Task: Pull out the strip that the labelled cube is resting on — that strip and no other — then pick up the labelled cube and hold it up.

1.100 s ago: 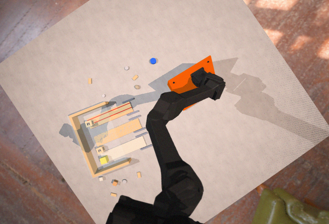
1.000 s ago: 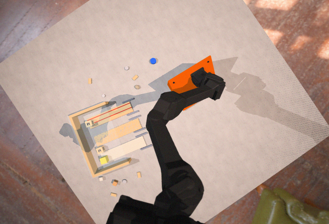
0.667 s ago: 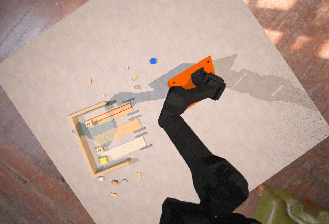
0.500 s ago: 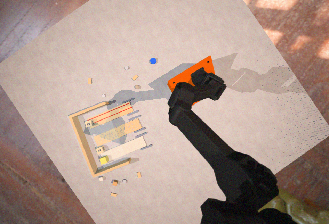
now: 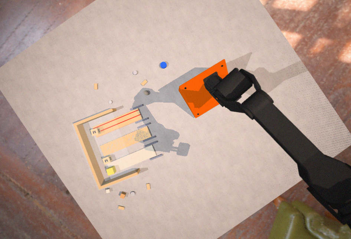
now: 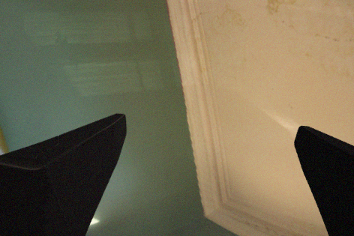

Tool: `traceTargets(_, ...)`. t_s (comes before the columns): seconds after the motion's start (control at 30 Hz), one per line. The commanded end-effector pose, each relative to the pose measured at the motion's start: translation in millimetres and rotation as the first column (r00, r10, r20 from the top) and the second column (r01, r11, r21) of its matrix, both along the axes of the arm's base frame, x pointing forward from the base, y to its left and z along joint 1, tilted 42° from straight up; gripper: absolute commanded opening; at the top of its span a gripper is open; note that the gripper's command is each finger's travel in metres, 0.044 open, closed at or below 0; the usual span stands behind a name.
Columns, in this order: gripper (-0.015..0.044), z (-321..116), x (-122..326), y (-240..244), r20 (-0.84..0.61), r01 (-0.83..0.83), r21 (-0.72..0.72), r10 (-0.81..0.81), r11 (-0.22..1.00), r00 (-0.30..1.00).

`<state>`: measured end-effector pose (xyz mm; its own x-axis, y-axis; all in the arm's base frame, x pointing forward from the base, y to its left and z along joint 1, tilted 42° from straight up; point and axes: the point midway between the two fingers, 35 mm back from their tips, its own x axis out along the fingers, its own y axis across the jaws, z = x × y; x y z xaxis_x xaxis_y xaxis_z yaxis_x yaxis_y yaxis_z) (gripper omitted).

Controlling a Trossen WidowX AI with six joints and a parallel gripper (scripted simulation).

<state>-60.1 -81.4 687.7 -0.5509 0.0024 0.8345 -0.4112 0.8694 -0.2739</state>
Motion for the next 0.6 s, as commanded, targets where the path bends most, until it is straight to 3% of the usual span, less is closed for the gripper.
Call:
traceTargets(0.0, 0.0400, -7.1, -17.1, 49.2, 0.030, 0.060, -0.127, -0.056, 0.990, 0.998)
traceTargets(0.27, 0.0400, -40.0, -13.9, 175.2, 0.050, 0.181, -0.449, -0.177, 0.875, 0.983)
traceTargets(0.57, 0.0400, -105.3, 64.4, 293.2, -0.038, 0.182, -0.770, -0.329, 0.611, 0.943)
